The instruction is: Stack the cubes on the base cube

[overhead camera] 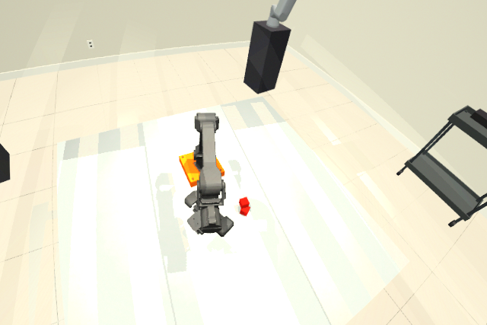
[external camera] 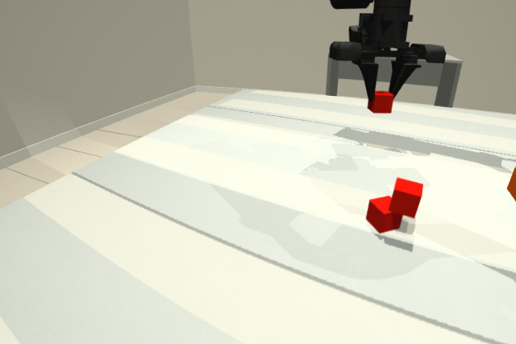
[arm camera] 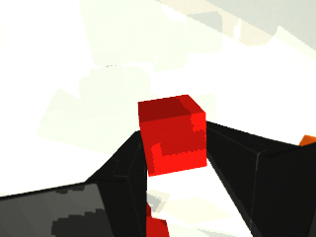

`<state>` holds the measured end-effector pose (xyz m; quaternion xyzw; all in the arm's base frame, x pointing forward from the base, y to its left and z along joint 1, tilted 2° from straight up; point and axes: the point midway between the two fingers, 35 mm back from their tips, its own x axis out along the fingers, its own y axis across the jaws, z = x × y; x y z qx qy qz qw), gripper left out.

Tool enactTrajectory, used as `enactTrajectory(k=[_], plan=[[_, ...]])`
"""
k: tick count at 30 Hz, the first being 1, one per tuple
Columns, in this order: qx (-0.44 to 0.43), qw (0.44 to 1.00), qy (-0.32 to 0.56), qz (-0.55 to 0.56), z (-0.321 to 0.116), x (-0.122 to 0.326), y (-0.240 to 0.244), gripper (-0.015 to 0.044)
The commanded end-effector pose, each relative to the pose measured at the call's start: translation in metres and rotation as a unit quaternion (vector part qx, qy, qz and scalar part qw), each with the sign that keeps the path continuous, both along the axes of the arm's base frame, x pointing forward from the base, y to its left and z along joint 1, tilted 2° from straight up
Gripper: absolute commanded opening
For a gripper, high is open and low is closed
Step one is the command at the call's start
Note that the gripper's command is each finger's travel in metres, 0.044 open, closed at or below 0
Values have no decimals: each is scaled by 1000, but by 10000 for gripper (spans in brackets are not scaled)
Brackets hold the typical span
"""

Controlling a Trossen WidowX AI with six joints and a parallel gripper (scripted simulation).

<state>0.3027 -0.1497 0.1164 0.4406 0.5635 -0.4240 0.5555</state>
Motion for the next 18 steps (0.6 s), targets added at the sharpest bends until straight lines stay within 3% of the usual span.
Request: enactTrajectory(k=[1,18], plan=[[-2,999,-1,34,1,5,12,105],[-1,983,-6,186,-1,19,65,105]])
